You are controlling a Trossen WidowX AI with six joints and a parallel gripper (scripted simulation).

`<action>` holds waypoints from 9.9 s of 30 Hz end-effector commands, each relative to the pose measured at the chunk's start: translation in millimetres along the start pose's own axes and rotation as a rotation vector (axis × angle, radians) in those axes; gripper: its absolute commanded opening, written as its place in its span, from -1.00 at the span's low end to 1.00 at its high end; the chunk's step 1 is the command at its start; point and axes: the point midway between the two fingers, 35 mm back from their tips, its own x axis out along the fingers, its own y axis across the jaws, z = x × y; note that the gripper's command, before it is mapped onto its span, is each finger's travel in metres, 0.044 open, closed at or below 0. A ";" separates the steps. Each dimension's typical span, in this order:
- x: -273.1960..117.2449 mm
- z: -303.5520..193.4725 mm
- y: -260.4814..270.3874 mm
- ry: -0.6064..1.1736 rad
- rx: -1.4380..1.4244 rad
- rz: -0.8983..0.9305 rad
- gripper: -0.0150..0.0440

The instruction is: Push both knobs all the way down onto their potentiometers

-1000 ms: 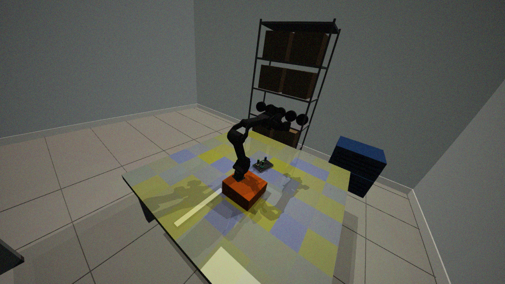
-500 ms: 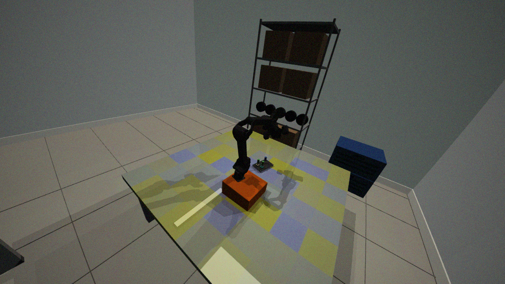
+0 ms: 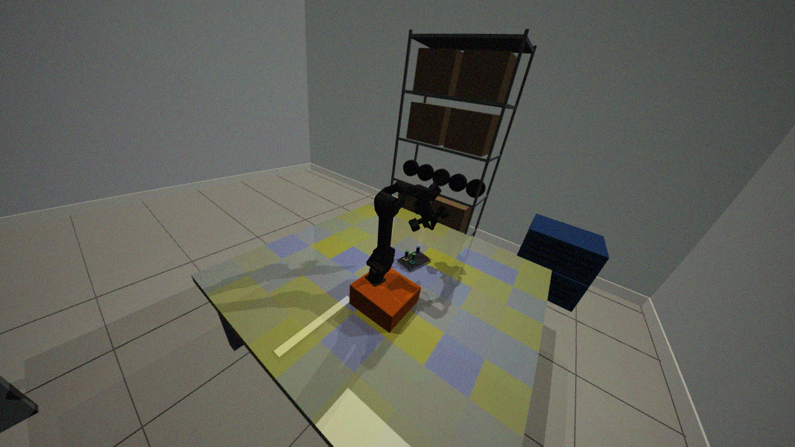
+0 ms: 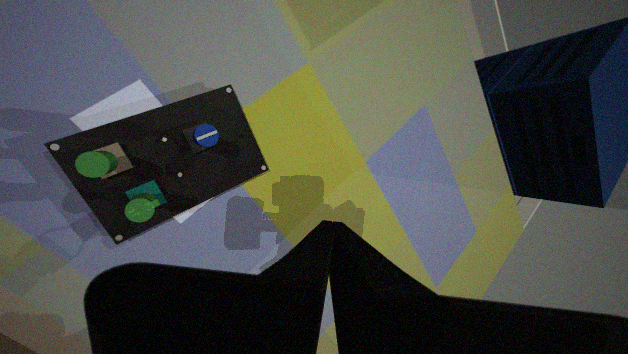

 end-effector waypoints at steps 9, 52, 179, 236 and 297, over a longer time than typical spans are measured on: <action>24.5 -7.7 42.2 0.046 -0.320 0.244 -0.49; 72.3 -31.6 113.2 0.028 -0.671 0.564 -0.49; 89.7 -35.9 123.3 0.028 -0.671 0.565 -0.49; 92.2 -36.6 124.8 0.028 -0.671 0.565 -0.49; 77.8 -0.1 104.8 -0.071 -0.953 0.491 -0.49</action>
